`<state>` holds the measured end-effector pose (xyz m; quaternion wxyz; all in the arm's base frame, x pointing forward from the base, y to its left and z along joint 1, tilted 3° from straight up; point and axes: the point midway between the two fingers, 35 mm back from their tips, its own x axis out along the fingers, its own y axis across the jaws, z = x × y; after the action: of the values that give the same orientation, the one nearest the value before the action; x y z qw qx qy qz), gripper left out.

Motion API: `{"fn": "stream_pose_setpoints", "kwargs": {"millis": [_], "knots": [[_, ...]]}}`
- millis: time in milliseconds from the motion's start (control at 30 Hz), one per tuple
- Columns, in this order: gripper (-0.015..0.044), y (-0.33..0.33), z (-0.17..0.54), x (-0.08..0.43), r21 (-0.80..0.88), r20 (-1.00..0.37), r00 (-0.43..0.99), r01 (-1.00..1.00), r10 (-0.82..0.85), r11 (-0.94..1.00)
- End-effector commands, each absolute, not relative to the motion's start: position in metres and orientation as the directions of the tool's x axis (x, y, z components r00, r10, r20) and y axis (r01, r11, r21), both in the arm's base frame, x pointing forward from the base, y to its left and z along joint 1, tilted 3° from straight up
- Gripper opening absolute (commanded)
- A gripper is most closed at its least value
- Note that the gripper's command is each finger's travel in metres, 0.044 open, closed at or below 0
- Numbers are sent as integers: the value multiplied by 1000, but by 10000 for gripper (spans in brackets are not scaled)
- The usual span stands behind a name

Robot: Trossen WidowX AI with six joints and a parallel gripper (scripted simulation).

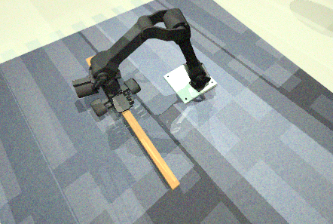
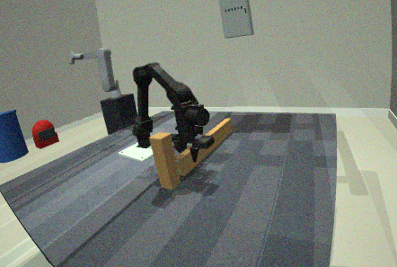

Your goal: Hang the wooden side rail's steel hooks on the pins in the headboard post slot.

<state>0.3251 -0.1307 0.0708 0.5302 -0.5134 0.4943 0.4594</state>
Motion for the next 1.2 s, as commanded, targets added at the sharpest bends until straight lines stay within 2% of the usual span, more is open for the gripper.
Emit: {"fn": "stream_pose_setpoints", "kwargs": {"millis": [0,1167], "knots": [[0,-131,73,325,-90,-996,89,-995,-20,36],[0,-130,79,324,-90,-996,89,-995,-20,36]]}}
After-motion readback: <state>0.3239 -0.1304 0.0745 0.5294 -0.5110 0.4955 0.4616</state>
